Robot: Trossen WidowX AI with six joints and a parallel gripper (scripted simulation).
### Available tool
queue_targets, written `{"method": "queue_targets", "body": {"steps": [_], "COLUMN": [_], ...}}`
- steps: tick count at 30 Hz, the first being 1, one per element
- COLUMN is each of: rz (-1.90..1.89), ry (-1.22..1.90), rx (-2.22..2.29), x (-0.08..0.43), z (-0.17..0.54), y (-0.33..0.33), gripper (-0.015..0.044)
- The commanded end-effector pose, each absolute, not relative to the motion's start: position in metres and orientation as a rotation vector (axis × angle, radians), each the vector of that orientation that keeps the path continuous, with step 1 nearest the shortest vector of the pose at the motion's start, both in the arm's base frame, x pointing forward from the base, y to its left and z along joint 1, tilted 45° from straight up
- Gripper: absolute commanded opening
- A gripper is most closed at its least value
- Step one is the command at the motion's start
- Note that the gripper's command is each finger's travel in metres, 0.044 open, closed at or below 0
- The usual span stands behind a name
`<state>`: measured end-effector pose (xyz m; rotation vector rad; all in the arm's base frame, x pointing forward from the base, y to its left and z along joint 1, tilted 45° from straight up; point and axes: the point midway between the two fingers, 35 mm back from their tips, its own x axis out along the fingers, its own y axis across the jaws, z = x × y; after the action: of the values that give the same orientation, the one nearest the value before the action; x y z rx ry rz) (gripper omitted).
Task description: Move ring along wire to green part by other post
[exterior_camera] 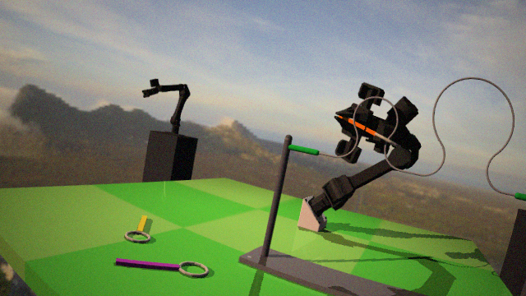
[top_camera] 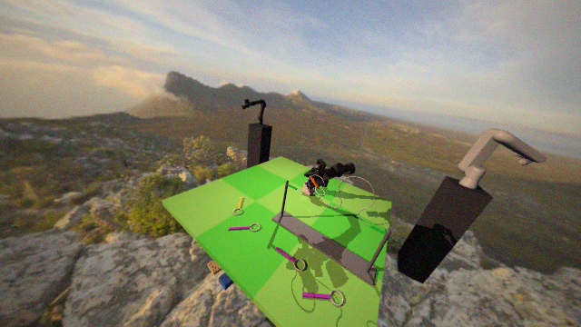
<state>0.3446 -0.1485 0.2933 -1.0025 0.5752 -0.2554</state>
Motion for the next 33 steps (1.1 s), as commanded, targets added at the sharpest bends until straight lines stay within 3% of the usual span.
{"method": "queue_targets", "body": {"steps": [1,33], "rz": [-0.279,-0.186], "ry": [0.575,0.565], "rx": [-1.061,-0.709], "x": [0.344,0.345], "z": [0.306,0.3], "y": [-0.154,-0.145], "gripper": [-0.015,-0.015]}}
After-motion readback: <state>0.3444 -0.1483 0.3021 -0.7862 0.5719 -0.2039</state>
